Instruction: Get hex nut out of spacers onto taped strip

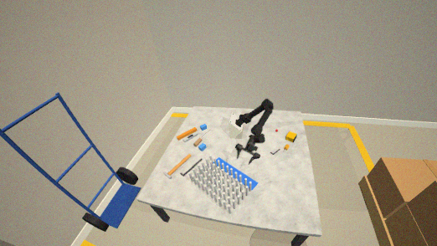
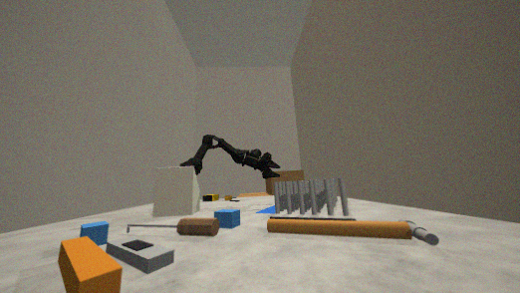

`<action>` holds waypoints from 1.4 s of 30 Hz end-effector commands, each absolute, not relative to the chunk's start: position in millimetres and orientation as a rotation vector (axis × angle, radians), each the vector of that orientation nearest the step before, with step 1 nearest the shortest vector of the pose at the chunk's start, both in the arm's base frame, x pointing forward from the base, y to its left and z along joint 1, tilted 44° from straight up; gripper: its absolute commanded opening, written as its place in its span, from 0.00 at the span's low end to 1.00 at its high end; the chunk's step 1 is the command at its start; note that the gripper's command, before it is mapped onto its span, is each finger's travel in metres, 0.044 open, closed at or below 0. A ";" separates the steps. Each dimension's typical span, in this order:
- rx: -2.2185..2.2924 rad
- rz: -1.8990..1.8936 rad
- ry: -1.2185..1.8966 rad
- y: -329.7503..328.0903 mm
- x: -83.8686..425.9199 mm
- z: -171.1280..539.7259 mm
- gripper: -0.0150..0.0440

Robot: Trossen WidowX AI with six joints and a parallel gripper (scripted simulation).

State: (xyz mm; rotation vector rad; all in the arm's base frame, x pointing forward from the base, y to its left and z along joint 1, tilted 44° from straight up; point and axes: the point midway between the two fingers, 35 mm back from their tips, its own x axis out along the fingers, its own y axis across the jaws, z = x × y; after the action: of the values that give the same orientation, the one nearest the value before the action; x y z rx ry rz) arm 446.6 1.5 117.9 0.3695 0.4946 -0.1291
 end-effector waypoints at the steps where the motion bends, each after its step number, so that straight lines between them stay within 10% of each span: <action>1: 0.407 -0.167 0.517 -8.3 446.5 109.6 1.00; 24: 1.566 -1.380 0.735 -250.9 316.6 -107.4 1.00; 42: 2.458 -2.726 0.214 -262.0 97.0 -237.9 1.00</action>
State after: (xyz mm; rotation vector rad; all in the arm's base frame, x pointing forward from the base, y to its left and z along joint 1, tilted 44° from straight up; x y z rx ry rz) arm 143.6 -280.3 -212.4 2.2863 0.3900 -2.3823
